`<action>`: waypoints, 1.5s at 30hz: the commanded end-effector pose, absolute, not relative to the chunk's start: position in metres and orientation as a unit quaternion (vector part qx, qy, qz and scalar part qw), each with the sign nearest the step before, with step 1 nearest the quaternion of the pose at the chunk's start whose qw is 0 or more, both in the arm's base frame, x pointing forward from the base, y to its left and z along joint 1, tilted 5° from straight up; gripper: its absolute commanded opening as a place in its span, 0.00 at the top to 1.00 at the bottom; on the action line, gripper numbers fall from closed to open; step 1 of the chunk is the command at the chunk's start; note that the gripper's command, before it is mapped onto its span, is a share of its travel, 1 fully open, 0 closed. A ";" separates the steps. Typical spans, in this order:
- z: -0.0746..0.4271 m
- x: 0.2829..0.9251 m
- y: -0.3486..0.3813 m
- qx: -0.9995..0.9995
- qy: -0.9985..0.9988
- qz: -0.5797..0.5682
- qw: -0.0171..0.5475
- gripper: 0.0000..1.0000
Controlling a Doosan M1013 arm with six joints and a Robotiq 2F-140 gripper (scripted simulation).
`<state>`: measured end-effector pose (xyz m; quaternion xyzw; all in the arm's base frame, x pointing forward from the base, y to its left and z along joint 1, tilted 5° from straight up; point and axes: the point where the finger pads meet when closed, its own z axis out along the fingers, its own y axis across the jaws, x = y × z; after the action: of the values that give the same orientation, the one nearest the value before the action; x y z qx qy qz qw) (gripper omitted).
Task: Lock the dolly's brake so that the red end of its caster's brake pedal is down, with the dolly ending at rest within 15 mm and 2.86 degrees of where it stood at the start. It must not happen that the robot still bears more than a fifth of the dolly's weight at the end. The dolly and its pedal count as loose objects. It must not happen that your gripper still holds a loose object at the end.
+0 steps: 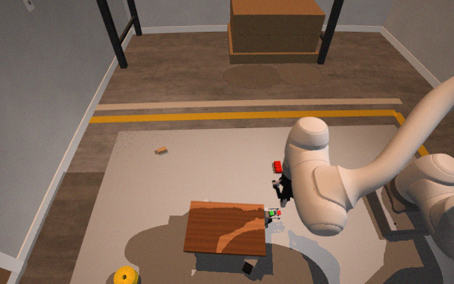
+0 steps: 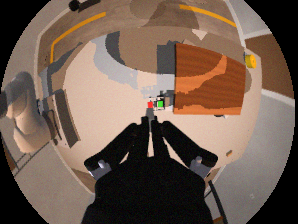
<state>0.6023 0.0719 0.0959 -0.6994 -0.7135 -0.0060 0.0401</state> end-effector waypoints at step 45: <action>0.044 0.600 0.076 -0.700 -0.713 -0.006 0.040 1.00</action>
<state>0.5999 0.0752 0.0496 -0.6996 -0.7134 -0.0058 0.0401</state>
